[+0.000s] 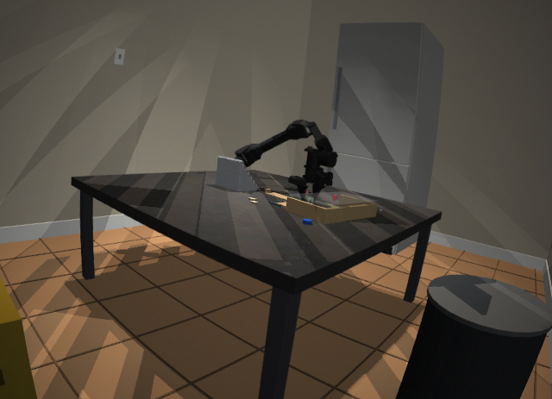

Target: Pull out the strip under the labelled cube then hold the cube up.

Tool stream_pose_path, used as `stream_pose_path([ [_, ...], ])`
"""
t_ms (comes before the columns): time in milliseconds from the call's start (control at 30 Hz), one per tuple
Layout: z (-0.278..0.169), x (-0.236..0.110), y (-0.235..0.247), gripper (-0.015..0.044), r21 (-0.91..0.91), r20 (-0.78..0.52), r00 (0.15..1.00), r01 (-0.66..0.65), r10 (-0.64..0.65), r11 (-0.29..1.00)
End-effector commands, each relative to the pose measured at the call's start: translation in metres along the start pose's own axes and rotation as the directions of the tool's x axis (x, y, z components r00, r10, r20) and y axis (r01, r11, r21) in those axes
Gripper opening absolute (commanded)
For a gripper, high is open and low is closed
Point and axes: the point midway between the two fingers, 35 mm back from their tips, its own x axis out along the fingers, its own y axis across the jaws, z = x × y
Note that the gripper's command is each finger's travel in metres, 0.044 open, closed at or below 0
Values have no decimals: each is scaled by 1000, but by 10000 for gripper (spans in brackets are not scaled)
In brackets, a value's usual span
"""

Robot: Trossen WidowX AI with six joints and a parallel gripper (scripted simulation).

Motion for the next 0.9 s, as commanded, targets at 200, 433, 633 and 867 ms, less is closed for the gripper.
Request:
stream_pose_path([
  [200, -1, 4, 0, 145, 0, -2, 1000, 0, 0, 1000],
  [433, -1, 4, 0, 79, 0, -2, 1000, 0, 0, 1000],
  [633, -13, -8, -7, 0, 2, -2, 1000, 1, -1, 1000],
  [867, -41, -29, -19, 0, 7, -3, 1000, 1, -1, 1000],
])
